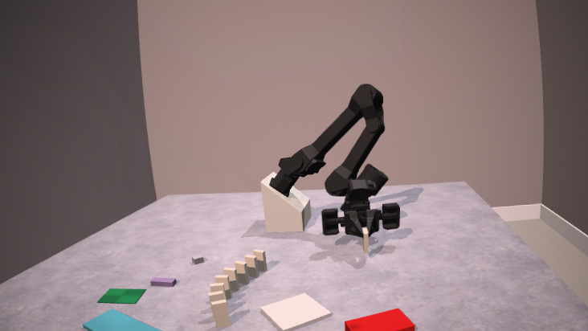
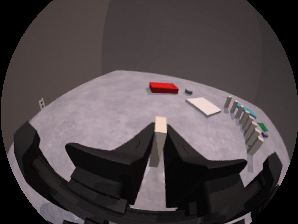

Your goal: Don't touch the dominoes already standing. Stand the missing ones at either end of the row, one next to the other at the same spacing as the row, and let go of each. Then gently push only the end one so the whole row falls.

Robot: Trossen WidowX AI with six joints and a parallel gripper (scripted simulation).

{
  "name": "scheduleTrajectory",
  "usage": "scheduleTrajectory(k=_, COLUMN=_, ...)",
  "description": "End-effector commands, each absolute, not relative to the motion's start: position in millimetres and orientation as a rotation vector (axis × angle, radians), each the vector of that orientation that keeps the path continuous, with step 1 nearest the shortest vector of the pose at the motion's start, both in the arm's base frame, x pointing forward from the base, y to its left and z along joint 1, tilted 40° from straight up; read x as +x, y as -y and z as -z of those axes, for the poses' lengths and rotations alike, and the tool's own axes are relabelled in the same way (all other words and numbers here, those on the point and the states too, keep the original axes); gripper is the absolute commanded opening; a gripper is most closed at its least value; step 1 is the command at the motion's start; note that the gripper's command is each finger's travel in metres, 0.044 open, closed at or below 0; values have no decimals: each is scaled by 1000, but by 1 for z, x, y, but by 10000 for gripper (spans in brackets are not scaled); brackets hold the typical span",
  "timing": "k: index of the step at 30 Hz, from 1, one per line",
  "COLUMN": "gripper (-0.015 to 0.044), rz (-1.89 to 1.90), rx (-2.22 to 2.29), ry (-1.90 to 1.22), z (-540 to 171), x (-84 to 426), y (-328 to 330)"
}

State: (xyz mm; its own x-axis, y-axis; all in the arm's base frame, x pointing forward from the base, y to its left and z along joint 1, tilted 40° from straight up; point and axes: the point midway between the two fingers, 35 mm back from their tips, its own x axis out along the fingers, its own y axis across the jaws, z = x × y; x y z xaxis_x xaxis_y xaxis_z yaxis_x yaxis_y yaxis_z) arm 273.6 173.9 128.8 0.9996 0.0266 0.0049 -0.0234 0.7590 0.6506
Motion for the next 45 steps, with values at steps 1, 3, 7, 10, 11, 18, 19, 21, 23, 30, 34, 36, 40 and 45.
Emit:
scheduleTrajectory(k=1, gripper=29, rz=-22, rx=719, ry=-2, z=-124, x=275, y=-179)
scheduleTrajectory(k=3, gripper=29, rz=-21, rx=719, ry=-4, z=-119, x=275, y=-181)
scheduleTrajectory(k=7, gripper=29, rz=-19, rx=719, ry=-8, z=-113, x=275, y=-184)
scheduleTrajectory(k=10, gripper=29, rz=-19, rx=719, ry=-8, z=-112, x=275, y=-184)
scheduleTrajectory(k=11, gripper=29, rz=-19, rx=719, ry=-8, z=-112, x=275, y=-184)
scheduleTrajectory(k=18, gripper=29, rz=-19, rx=719, ry=-8, z=-112, x=275, y=-184)
scheduleTrajectory(k=19, gripper=55, rz=-19, rx=719, ry=-8, z=-112, x=275, y=-184)
scheduleTrajectory(k=21, gripper=108, rz=-19, rx=719, ry=-8, z=-112, x=275, y=-184)
scheduleTrajectory(k=23, gripper=160, rz=-19, rx=719, ry=-8, z=-112, x=275, y=-184)
scheduleTrajectory(k=30, gripper=344, rz=-19, rx=719, ry=-8, z=-112, x=275, y=-184)
scheduleTrajectory(k=34, gripper=440, rz=-19, rx=719, ry=-8, z=-113, x=275, y=-183)
scheduleTrajectory(k=36, gripper=440, rz=-20, rx=718, ry=-8, z=-120, x=275, y=-179)
scheduleTrajectory(k=40, gripper=440, rz=-23, rx=715, ry=-10, z=-140, x=272, y=-163)
scheduleTrajectory(k=45, gripper=440, rz=-25, rx=714, ry=-13, z=-150, x=270, y=-153)
